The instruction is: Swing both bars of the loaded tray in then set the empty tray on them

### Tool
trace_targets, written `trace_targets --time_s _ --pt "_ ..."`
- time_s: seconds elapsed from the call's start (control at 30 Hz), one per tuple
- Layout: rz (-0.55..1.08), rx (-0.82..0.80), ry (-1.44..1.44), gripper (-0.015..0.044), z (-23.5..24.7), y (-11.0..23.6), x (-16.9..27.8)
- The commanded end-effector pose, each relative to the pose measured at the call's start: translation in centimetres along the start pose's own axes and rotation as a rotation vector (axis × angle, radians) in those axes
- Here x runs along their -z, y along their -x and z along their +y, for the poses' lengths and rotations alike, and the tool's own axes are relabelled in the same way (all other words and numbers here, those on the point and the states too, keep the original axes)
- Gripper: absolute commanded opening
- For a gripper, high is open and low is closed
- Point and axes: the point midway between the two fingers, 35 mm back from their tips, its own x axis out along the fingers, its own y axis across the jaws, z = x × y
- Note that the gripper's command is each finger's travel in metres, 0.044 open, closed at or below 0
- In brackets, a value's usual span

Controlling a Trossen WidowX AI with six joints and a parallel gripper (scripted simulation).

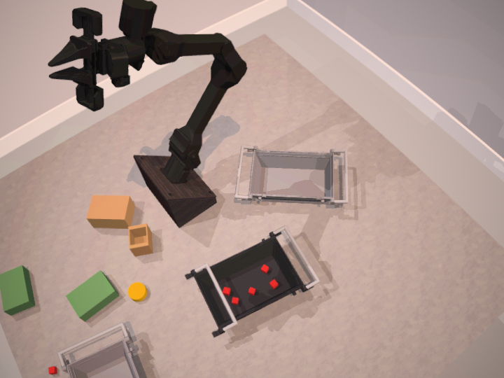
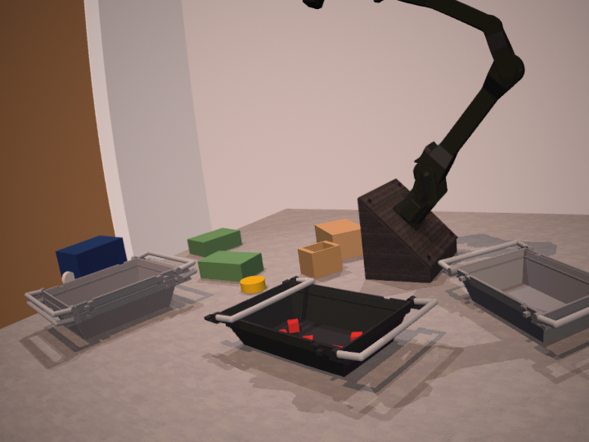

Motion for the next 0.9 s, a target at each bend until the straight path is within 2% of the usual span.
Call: trace_targets --time_s 0.0,0.23,0.43,0.63,0.87 --pt "-0.103 -0.096 0.112 0.0089 2.7 -1.0 -4.6" --pt "-0.327 -0.28 0.353 0.0089 9.1 -1.2 -13.3" --pt "-0.604 -0.432 0.612 0.0089 15.7 1.0 -21.3" --pt "-0.916 -0.544 0.866 0.0089 22.5 5.7 -28.3" --pt "-1.318 -0.626 1.139 0.0089 29.8 13.7 -34.2"
